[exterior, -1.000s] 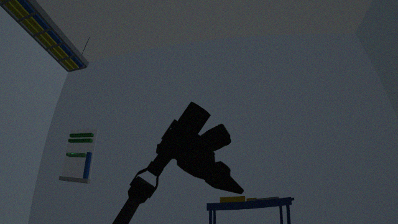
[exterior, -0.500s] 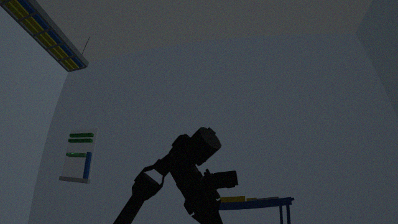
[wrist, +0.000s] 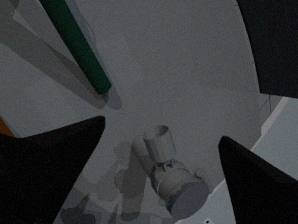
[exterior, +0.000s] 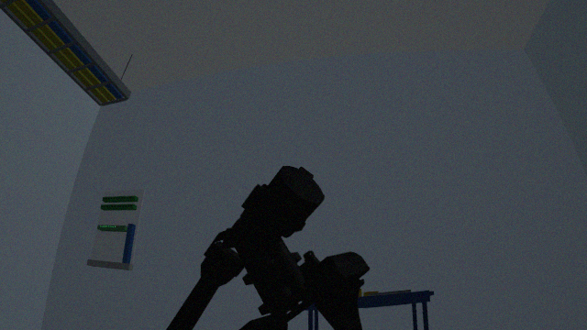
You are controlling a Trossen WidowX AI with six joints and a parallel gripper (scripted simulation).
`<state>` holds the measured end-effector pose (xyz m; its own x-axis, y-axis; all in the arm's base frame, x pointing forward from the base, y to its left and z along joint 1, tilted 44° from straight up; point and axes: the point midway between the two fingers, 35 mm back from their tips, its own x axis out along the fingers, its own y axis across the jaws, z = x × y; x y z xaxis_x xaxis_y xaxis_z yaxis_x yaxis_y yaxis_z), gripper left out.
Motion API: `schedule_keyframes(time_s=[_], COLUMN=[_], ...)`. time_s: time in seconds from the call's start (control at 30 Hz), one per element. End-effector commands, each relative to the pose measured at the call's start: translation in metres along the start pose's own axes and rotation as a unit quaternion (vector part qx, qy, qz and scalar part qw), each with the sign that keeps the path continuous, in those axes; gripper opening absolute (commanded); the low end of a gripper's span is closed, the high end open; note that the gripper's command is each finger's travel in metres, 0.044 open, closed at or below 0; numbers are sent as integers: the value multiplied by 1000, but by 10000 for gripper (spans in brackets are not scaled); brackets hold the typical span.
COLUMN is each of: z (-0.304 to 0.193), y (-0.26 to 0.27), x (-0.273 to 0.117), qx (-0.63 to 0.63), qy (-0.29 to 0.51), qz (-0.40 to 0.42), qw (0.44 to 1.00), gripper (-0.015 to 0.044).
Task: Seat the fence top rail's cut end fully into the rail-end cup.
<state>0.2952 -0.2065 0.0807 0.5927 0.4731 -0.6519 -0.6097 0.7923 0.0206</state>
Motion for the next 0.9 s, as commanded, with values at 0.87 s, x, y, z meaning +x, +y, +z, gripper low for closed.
schedule_keyframes(time_s=[0.87], z=[-55], y=[-3], x=[51], qx=[-198], qy=[26], qz=[-1], qw=[980], gripper=[440])
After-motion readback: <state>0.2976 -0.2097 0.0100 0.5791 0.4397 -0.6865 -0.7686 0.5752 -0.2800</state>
